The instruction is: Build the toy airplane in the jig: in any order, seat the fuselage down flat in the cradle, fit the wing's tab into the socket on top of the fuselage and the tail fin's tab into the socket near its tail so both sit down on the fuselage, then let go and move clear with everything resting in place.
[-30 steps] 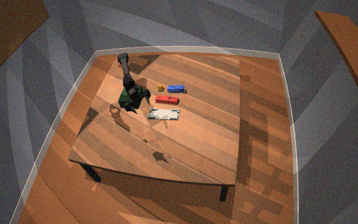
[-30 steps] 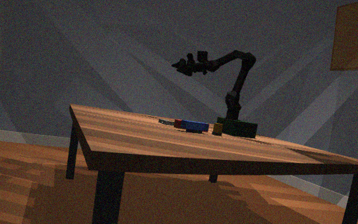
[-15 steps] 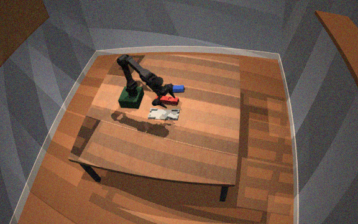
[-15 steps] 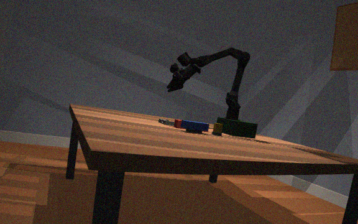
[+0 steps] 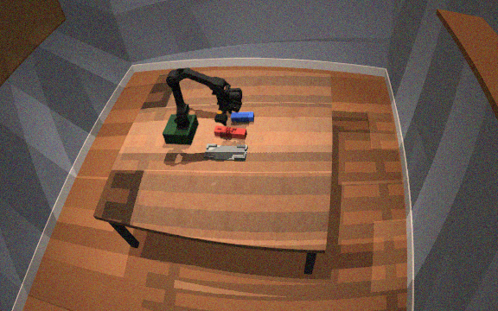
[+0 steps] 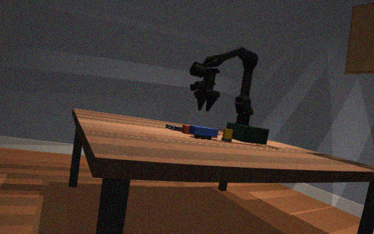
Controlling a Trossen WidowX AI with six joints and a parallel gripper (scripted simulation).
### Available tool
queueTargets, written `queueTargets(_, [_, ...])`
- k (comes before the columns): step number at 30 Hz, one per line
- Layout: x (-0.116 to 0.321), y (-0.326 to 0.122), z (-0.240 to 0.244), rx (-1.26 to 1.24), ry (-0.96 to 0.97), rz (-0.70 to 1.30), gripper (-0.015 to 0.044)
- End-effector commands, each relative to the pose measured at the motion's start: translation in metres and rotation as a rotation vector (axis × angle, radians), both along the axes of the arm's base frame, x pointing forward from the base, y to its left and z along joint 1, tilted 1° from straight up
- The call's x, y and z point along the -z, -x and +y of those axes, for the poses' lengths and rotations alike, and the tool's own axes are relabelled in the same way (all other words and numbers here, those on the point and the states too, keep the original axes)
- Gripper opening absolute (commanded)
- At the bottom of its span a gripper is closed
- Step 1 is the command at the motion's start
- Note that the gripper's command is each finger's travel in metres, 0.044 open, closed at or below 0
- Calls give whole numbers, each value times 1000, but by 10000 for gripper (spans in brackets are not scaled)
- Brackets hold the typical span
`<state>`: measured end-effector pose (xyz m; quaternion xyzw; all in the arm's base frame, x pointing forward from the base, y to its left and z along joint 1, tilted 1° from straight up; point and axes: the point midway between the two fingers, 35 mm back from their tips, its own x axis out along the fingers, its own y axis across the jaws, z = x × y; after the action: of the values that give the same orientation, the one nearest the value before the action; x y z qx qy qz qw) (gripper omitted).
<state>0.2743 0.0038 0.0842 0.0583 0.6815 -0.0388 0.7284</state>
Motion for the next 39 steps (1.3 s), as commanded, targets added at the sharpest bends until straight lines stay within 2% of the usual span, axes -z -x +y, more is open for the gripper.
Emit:
queueTargets(1, [1,3,0,-13,11,27,440])
queueTargets(7, [54,1,1,-13,11,27,440])
queueTargets(39, [104,-1,2,-13,10,27,440])
